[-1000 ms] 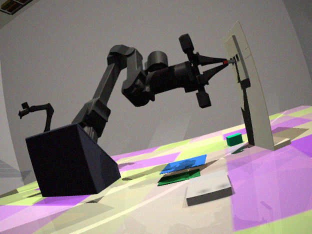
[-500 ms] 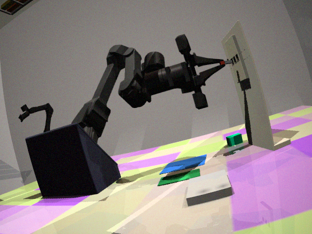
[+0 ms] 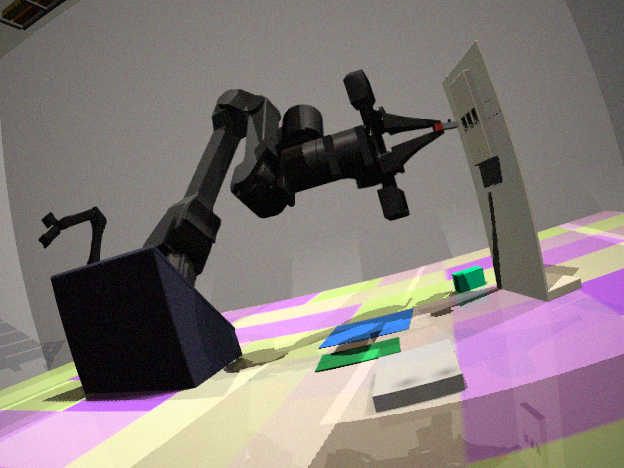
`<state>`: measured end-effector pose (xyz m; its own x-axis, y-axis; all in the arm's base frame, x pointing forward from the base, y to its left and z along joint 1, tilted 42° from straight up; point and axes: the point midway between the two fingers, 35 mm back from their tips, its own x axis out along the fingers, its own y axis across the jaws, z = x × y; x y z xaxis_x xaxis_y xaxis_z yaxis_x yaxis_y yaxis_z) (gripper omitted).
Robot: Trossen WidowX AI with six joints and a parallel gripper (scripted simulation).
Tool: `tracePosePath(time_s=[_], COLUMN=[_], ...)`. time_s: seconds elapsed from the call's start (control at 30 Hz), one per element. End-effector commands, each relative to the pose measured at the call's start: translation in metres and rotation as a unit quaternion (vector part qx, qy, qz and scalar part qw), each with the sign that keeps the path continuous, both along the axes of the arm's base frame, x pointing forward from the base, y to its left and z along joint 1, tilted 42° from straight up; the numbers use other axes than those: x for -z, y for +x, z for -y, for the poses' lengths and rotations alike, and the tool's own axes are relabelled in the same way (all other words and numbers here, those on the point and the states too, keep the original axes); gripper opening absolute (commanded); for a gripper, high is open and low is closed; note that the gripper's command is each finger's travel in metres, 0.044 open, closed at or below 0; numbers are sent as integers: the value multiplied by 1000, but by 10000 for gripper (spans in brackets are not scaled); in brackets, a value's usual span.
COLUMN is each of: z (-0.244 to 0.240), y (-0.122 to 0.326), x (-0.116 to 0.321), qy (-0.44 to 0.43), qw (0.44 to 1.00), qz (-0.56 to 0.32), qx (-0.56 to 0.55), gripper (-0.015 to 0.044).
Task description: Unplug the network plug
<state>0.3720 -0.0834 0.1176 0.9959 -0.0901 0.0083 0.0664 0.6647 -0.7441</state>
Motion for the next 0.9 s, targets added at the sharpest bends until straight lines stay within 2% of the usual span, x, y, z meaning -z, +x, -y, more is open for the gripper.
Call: tracePosePath(time_s=[0.0,0.87], z=[-1,2], y=[-4,-21], x=[2,6], qy=[-3,-3], qw=[1000,1000], qz=[-2,-7], qx=[-2,-2], gripper=[0,0])
